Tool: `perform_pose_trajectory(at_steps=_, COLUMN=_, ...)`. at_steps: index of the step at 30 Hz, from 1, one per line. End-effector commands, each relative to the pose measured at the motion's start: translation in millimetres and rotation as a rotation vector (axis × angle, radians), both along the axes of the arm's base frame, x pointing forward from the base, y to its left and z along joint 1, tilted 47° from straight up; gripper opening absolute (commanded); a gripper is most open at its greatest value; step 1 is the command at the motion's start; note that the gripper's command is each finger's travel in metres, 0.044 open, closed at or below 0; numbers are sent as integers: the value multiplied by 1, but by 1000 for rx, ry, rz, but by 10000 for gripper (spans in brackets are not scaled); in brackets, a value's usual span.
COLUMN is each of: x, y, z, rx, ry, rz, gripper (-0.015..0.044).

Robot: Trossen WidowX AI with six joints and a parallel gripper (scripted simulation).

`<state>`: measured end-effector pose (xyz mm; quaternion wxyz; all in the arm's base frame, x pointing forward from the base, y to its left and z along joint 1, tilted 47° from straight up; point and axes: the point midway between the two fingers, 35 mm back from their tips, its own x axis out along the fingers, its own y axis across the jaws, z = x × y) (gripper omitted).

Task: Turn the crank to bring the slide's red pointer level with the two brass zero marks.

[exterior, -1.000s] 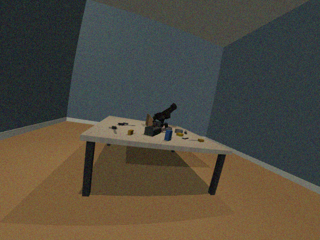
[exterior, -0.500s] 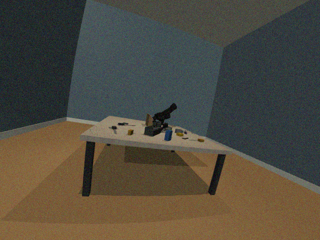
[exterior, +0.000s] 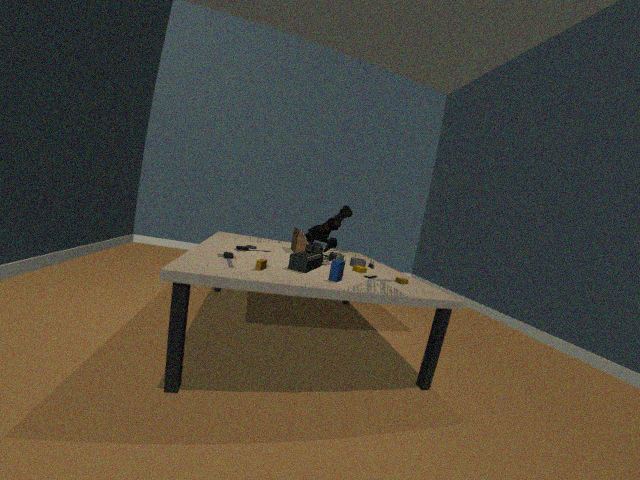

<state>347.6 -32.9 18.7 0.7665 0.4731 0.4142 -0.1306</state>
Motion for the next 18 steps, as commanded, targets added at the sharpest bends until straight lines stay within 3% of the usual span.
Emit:
perform_pose_trajectory(at_steps=1, x=4, y=-18, z=17, rx=-7, ry=-11, rz=-7, gripper=440)
perform_pose_trajectory(at_steps=13, x=-9, y=-85, z=79, rx=-7, ry=2, rz=-3, gripper=440)
perform_pose_trajectory(at_steps=18, x=-5, y=-92, z=81, rx=-8, ry=-9, rz=21, gripper=440)
